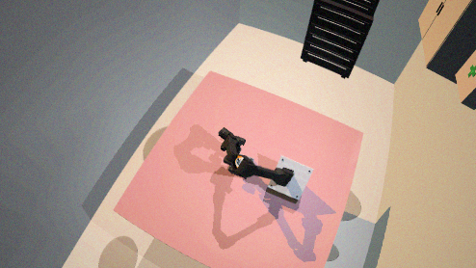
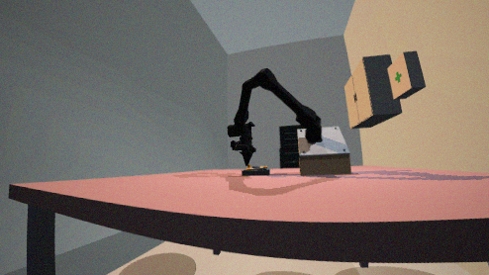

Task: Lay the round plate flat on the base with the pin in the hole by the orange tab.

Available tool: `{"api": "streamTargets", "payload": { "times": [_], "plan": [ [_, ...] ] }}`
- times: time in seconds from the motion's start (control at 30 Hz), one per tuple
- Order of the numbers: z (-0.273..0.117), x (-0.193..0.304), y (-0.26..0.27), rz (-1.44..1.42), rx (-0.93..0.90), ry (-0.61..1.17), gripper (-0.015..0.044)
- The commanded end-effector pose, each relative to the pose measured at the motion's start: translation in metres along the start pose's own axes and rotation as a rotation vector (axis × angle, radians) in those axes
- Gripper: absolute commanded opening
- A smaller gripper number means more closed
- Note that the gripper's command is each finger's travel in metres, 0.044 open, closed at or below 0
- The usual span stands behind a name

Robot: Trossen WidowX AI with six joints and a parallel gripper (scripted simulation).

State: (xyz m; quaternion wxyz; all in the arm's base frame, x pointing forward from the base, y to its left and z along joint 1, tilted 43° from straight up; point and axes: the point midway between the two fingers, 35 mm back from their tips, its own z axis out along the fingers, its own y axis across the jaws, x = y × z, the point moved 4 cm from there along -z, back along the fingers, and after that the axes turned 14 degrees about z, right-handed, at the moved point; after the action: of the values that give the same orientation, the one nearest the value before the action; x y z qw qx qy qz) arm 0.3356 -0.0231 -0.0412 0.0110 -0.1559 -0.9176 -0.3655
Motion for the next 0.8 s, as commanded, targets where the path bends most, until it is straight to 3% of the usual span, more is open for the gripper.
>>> {"api": "streamTargets", "payload": {
  "times": [0.0, 0.77],
  "plan": [
    [0.002, 0.002, -0.008, 0.002, 0.007, 0.004, 0.0],
    [0.001, 0.008, -0.027, 0.002, 0.008, 0.004, 0.0]
  ]
}}
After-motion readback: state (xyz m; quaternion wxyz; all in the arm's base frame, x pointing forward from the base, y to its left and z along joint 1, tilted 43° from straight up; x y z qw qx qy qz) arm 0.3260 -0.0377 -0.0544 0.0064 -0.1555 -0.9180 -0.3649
